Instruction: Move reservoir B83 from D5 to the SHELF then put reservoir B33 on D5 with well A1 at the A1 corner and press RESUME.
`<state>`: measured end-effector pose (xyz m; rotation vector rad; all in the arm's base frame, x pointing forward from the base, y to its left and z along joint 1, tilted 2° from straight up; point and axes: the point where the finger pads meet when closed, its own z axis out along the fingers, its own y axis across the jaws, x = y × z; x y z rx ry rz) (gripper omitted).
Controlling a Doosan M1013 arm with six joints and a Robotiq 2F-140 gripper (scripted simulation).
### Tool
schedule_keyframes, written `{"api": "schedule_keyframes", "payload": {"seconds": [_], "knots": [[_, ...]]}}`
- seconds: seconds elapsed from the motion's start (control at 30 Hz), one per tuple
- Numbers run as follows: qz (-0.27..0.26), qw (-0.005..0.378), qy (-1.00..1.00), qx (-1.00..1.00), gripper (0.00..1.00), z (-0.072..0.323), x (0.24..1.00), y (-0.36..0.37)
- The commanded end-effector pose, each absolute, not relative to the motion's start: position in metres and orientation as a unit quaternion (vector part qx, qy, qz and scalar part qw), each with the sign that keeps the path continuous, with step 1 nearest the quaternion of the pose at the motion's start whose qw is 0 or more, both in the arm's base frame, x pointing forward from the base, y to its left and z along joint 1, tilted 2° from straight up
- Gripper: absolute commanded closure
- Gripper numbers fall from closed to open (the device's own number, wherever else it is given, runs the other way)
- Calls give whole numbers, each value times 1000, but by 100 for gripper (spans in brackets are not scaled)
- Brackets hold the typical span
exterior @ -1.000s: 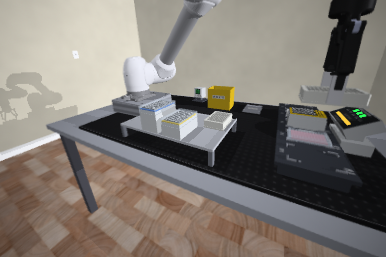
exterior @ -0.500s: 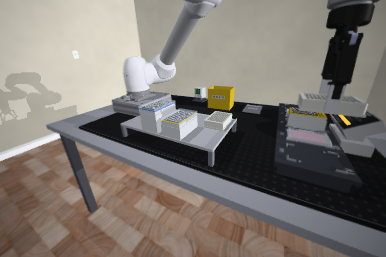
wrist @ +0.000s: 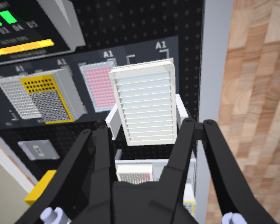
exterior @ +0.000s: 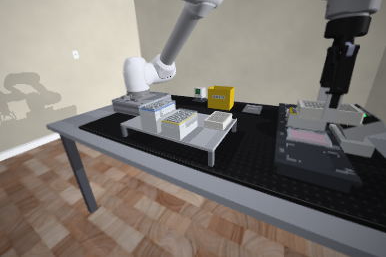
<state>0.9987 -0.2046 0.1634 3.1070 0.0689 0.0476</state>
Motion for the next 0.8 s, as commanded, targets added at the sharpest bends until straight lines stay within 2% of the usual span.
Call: {"api": "schedule_keyframes", "payload": {"seconds": [0.0, 0.77], "knots": [[12, 15, 21, 1000, 100, 150, 997, -206], [12, 15, 21, 1000, 100, 115, 997, -208]]}}
